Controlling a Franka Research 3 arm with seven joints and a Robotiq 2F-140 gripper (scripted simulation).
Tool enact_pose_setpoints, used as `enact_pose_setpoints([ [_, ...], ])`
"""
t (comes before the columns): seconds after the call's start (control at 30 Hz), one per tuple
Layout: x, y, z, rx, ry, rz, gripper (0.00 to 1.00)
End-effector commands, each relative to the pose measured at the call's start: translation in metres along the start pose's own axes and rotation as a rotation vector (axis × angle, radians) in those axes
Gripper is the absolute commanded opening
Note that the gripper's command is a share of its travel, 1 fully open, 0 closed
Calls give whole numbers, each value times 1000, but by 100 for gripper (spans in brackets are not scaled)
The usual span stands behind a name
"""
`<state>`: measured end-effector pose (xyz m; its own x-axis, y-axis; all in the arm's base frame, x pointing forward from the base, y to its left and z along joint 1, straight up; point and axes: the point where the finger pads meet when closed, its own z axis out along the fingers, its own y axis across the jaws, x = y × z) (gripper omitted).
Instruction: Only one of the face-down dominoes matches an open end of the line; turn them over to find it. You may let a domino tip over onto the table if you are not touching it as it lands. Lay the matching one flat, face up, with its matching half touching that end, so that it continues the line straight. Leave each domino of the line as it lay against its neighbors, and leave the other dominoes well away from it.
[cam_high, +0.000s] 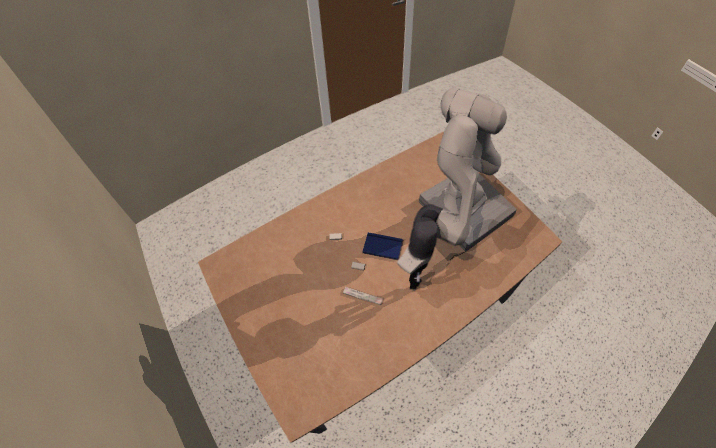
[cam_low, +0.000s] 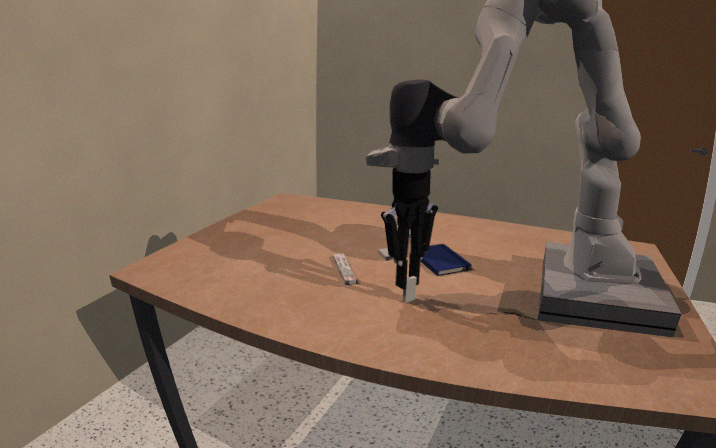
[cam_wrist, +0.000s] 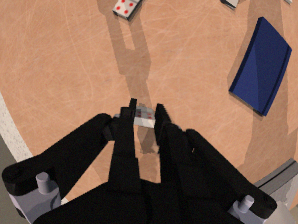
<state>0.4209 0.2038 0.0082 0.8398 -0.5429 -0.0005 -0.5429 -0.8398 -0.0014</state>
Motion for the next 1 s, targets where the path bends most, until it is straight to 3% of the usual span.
enact_pose_setpoints([
  [0.0, 1, 0, 0, 2, 2, 4, 22],
  [0.97, 1, 0, -14, 2, 2, 4, 22],
])
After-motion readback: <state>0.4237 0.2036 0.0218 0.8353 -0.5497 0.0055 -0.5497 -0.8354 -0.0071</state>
